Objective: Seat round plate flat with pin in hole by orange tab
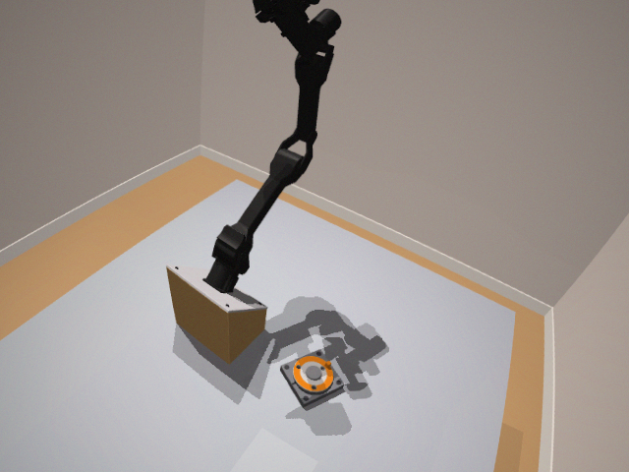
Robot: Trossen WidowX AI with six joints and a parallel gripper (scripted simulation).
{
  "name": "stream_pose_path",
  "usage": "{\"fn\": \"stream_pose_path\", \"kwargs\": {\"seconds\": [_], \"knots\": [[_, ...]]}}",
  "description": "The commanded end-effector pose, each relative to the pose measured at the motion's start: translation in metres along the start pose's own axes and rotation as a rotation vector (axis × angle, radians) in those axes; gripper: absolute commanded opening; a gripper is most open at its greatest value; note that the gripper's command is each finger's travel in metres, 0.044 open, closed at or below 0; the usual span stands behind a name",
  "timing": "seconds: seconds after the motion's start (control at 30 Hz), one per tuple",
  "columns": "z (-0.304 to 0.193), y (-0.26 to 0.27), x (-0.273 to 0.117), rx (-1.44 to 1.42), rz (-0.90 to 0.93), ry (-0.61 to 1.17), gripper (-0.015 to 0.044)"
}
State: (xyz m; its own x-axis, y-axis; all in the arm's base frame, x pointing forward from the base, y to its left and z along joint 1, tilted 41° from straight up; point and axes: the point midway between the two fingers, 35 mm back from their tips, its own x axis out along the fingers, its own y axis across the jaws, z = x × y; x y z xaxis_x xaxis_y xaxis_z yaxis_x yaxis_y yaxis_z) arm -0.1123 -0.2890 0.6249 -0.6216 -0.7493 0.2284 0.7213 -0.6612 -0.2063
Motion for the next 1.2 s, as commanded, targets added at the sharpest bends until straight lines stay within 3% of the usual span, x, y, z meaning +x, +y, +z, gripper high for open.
{"fn": "stream_pose_path", "kwargs": {"seconds": [0.0, 0.1, 0.27, 0.47, 0.83, 1.17], "knots": [[-0.001, 0.005, 0.001, -0.001, 0.016, 0.001, 0.0374], [-0.019, 0.079, 0.004, -0.017, 0.242, 0.01, 0.0295], [-0.041, 0.141, -0.004, -0.042, 0.426, 0.05, 0.0164], [-0.075, 0.252, -0.06, -0.071, 0.79, 0.119, 0.0006], [-0.143, 0.38, -0.192, -0.204, 1.284, 0.237, 0.0], [-0.229, 0.432, -0.368, -0.377, 1.786, 0.438, 0.0]]}}
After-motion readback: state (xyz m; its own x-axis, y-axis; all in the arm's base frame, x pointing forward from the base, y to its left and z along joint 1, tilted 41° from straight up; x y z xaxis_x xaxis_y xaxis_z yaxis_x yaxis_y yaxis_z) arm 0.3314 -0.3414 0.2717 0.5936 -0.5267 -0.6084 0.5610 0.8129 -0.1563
